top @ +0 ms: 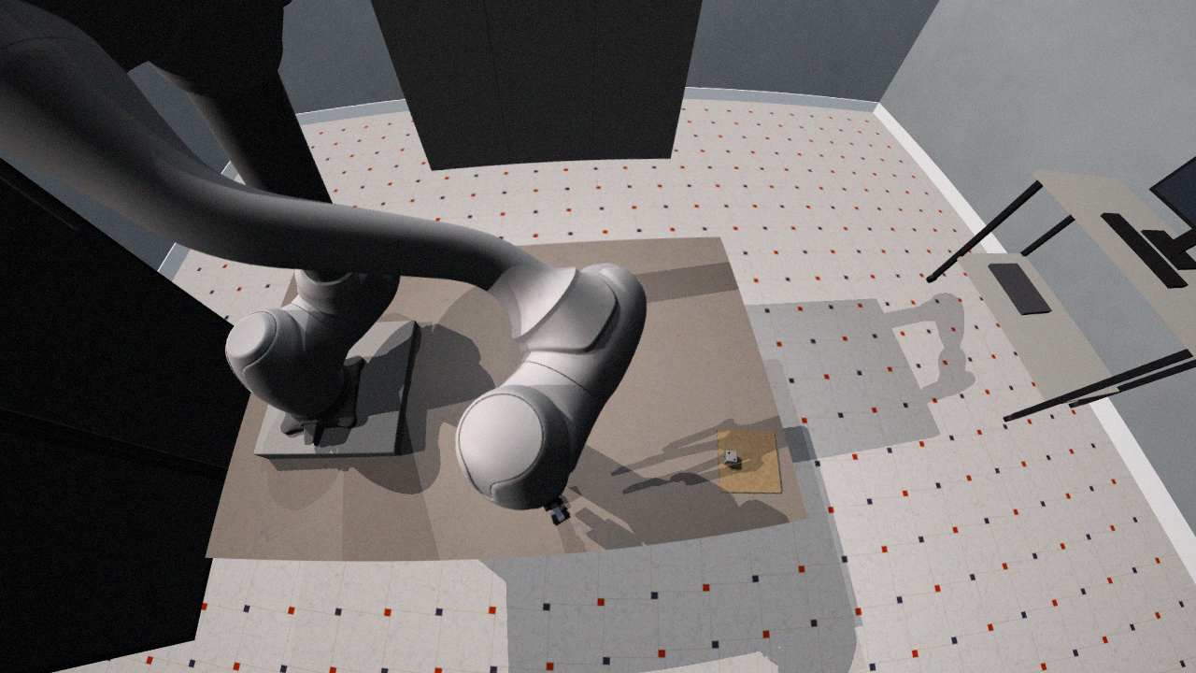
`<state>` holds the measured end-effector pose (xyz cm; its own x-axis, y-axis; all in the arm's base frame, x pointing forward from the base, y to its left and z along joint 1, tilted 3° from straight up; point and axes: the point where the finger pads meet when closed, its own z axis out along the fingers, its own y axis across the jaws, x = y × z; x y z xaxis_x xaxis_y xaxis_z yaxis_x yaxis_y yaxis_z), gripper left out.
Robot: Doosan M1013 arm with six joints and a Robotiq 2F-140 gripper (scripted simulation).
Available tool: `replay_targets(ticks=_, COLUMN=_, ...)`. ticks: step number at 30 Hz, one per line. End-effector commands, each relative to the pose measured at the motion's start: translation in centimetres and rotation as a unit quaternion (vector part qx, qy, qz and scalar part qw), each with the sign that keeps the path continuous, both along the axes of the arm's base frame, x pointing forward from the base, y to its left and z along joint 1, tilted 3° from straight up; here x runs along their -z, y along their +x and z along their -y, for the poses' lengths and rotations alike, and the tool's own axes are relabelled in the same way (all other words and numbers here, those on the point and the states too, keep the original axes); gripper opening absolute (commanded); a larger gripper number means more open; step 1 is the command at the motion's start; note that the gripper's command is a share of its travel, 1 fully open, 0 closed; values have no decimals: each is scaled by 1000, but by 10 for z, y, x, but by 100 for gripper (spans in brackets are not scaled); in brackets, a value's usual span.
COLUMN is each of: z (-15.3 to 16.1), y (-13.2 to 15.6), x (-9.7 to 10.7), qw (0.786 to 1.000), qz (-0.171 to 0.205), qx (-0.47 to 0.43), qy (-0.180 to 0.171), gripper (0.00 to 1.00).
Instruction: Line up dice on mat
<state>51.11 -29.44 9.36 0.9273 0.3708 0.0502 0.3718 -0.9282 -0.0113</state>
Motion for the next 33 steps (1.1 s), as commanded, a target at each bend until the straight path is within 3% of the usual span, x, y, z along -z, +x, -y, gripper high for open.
replay_targets(ticks=1, z=0, y=0, x=-1, qw=1000, qz=1, qx=0, qy=0, gripper=32)
replay_targets(ticks=33, z=0, y=1, x=8, qw=1000, qz=1, qx=0, qy=0, gripper=32)
